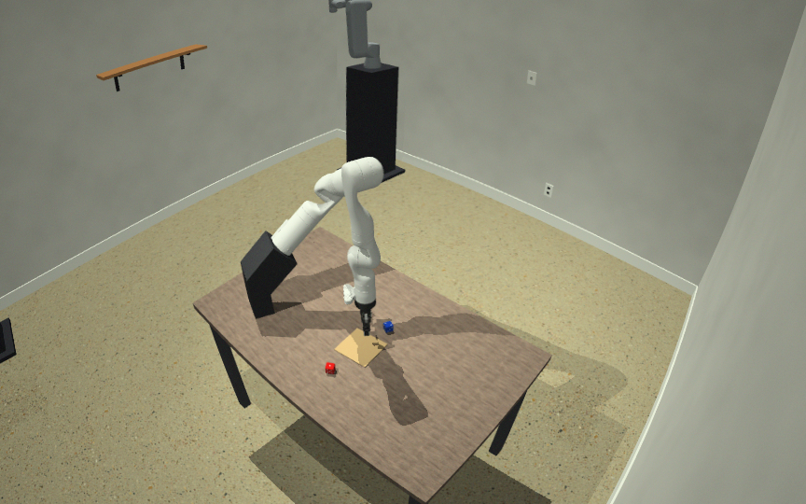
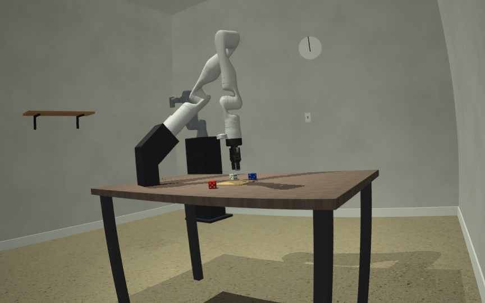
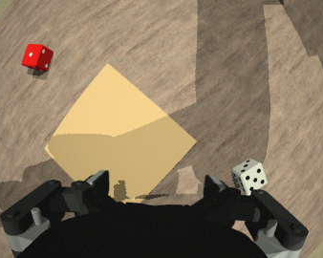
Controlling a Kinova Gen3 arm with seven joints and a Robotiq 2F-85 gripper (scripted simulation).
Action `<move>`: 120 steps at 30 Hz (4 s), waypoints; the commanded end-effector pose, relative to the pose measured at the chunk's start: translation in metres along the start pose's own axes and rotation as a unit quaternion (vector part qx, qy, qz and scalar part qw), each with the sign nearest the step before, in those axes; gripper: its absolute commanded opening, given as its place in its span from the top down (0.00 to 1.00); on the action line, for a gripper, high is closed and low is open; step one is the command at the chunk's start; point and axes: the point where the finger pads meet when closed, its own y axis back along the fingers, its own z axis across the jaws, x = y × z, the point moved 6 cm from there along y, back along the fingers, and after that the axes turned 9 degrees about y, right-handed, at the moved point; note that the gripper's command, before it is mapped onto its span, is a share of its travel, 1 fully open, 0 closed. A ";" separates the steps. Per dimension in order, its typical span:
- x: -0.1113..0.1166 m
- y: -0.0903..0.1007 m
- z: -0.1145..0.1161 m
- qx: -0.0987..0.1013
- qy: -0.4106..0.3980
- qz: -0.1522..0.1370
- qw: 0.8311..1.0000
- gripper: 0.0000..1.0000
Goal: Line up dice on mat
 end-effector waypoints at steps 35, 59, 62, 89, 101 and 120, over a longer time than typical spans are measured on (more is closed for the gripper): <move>-0.067 0.000 0.100 -0.004 -0.001 0.003 1.000 0.00; -0.068 0.001 0.099 -0.002 -0.002 0.003 1.000 0.00; -0.068 0.001 0.099 -0.002 -0.002 0.003 1.000 0.00; -0.071 0.000 0.096 0.000 -0.003 0.001 1.000 0.00; -0.083 0.001 0.077 -0.003 -0.003 0.003 1.000 0.00; -0.120 0.000 0.031 -0.004 -0.001 0.002 1.000 0.00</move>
